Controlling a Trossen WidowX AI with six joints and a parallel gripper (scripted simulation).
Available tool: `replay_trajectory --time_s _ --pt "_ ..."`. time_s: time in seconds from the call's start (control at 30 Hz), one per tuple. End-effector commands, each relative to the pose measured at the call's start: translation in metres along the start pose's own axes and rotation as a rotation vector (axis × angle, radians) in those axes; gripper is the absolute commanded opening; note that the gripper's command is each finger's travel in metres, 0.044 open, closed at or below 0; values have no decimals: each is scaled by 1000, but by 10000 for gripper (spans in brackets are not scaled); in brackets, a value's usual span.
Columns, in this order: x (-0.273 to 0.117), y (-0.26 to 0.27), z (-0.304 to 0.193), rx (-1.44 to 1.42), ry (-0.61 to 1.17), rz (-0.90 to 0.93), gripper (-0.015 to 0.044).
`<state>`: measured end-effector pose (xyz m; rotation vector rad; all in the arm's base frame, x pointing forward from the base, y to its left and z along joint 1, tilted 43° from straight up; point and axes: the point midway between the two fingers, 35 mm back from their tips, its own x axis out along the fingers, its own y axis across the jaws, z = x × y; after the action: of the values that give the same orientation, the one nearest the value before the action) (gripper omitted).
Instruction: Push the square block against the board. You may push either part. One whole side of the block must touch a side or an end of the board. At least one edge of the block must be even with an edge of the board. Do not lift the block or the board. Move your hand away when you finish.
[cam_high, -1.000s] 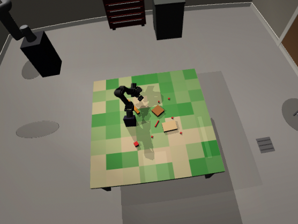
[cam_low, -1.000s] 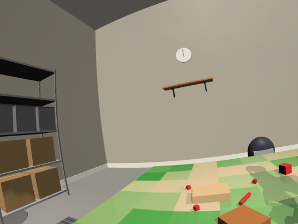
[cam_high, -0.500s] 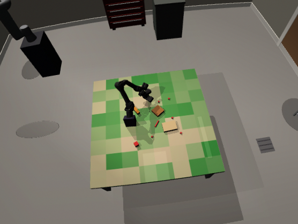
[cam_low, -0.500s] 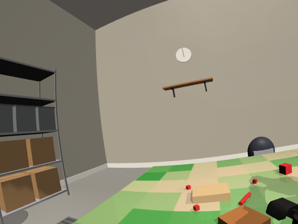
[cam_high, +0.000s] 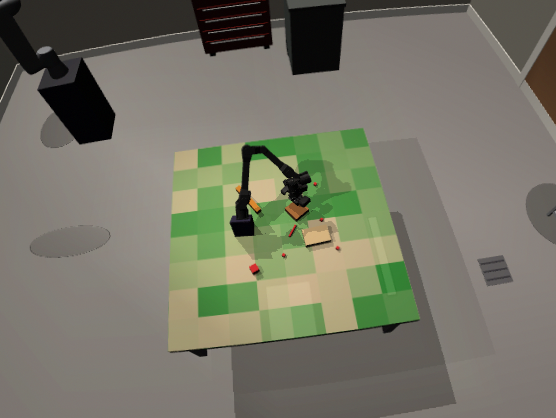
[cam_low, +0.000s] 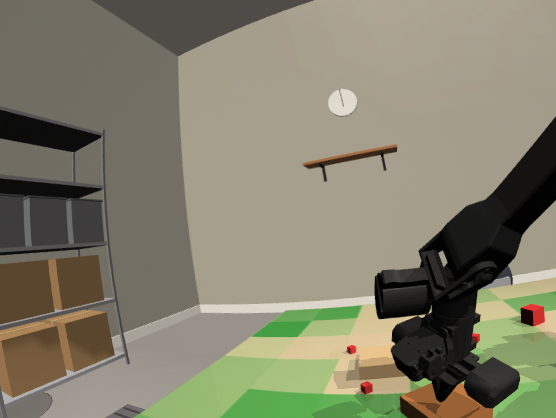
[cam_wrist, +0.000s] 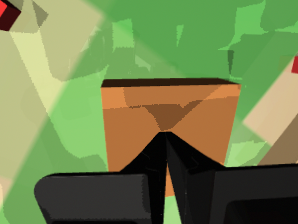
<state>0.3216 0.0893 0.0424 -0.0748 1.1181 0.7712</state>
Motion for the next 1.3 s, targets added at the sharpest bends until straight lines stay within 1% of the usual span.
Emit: replay_trajectory --time_s 0.0,0.13,0.23,0.43,0.53,0.6,0.9,1.27 --pt "2 -45 -23 47 32 86 0" --pt "2 -88 -52 101 10 184 0" --pt "1 -102 -64 122 -12 219 0" --pt "4 -102 -64 122 -12 219 0" --pt "43 -93 -62 122 -13 220 0" --pt "55 -89 -62 122 -14 221 0" --pt "55 -90 -64 122 -14 221 0" --pt "55 -90 -78 123 -12 219 0"
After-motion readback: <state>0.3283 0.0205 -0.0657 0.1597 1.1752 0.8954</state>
